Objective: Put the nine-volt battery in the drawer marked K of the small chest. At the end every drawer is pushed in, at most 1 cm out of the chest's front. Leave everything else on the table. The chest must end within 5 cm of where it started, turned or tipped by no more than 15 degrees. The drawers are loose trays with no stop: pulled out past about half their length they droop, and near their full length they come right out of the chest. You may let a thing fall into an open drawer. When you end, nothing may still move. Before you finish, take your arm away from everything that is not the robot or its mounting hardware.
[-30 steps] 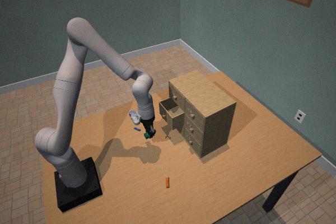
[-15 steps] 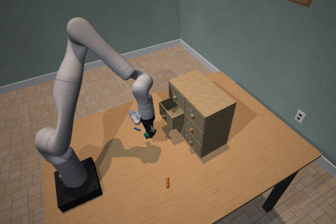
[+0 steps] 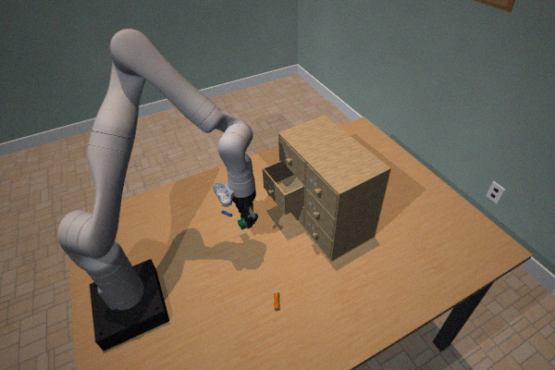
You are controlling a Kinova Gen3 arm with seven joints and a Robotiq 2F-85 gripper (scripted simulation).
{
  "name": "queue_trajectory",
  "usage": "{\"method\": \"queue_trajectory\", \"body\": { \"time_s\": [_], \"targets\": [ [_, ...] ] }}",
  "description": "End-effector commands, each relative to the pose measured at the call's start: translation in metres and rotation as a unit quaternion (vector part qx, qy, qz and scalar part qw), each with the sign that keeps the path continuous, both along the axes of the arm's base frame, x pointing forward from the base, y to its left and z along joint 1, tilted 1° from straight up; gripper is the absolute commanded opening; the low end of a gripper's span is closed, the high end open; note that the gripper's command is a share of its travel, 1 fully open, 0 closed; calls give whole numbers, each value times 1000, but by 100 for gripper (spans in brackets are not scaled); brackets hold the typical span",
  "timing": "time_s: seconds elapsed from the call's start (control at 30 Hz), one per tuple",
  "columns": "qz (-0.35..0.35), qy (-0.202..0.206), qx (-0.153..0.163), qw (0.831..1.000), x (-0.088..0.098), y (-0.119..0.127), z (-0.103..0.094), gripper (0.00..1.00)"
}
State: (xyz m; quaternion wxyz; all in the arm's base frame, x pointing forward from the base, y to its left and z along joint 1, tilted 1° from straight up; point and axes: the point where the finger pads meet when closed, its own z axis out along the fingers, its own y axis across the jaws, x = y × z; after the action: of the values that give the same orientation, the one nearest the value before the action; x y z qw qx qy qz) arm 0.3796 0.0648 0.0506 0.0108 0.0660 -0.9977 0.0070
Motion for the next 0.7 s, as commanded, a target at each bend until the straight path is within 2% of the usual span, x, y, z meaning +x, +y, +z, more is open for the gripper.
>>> {"method": "queue_trajectory", "body": {
  "time_s": [0.0,0.2,0.4,0.47,0.67],
  "targets": [
    [0,-1,0,1000,1,0,2,23],
    [0,-1,0,1000,1,0,12,23],
    [0,-1,0,1000,1,1,34,23],
    [0,-1,0,1000,1,1,34,23],
    [0,-1,0,1000,2,1,65,23]
  ]
}}
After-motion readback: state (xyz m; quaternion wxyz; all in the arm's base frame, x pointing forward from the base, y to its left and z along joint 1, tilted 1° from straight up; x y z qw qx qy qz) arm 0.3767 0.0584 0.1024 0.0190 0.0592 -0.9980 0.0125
